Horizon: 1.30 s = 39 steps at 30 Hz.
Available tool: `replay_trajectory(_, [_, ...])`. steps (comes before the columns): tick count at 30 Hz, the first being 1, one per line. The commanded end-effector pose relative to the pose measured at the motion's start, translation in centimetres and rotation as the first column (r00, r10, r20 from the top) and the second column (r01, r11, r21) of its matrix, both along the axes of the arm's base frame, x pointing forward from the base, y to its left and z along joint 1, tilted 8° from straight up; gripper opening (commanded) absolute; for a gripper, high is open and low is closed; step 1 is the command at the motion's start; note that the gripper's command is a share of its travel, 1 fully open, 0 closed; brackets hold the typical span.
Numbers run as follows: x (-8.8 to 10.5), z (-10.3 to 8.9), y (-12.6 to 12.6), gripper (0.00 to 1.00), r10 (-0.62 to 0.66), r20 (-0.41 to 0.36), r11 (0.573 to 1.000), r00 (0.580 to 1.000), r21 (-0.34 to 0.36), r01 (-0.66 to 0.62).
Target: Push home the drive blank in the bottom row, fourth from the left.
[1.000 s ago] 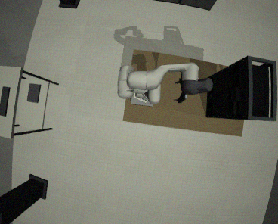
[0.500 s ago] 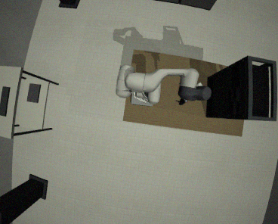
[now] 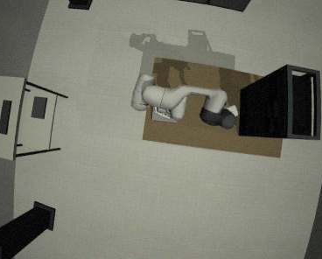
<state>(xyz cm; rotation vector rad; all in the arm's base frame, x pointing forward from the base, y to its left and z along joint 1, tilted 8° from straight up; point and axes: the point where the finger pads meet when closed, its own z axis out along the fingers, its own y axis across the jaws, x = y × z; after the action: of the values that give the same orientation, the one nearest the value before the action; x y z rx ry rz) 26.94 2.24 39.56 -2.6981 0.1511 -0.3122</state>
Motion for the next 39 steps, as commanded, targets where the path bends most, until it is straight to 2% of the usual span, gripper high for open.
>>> replay_trajectory(1, [2.8, 1.2, 0.2, 1.0, -0.098, 0.074, 0.992, 0.992, 0.086, 0.091])
replay_trajectory(6, [4.3, 1.7, 0.2, 1.0, -0.157, 0.114, 0.978, 0.981, 0.153, 0.139])
replay_trajectory(9, [5.8, 2.3, 0.1, 1.0, -0.221, 0.148, 0.957, 0.964, 0.223, 0.185])
replay_trajectory(12, [5.8, 2.3, 0.1, 1.0, -0.221, 0.148, 0.957, 0.964, 0.223, 0.185])
replay_trajectory(14, [7.3, 2.9, 0.1, 1.0, -0.285, 0.178, 0.929, 0.942, 0.293, 0.226])
replay_trajectory(19, [8.7, 3.5, 0.1, 1.0, -0.346, 0.202, 0.896, 0.916, 0.359, 0.26])
replay_trajectory(22, [10.1, 4.0, 0.0, 1.0, -0.406, 0.22, 0.859, 0.887, 0.424, 0.288])
replay_trajectory(25, [10.8, 4.3, 0.2, 1.0, -0.43, 0.229, 0.841, 0.873, 0.453, 0.295])
replay_trajectory(26, [11.5, 4.6, 0.2, 1.0, -0.455, 0.236, 0.822, 0.859, 0.481, 0.303])
replay_trajectory(29, [11.5, 4.6, 0.2, 1.0, -0.455, 0.236, 0.822, 0.859, 0.481, 0.303])
replay_trajectory(32, [13.4, 5.4, 0.3, 1.0, -0.528, 0.25, 0.762, 0.812, 0.561, 0.323])
replay_trajectory(33, [13.4, 5.4, 0.3, 1.0, -0.528, 0.25, 0.762, 0.812, 0.561, 0.323])
replay_trajectory(36, [14.5, 5.7, 0.2, 1.0, -0.577, 0.25, 0.718, 0.778, 0.61, 0.336])
replay_trajectory(37, [14.5, 5.7, 0.2, 1.0, -0.577, 0.25, 0.718, 0.778, 0.61, 0.336])
replay_trajectory(39, [15.5, 6.3, 0.3, 1.0, -0.613, 0.252, 0.679, 0.749, 0.652, 0.337])
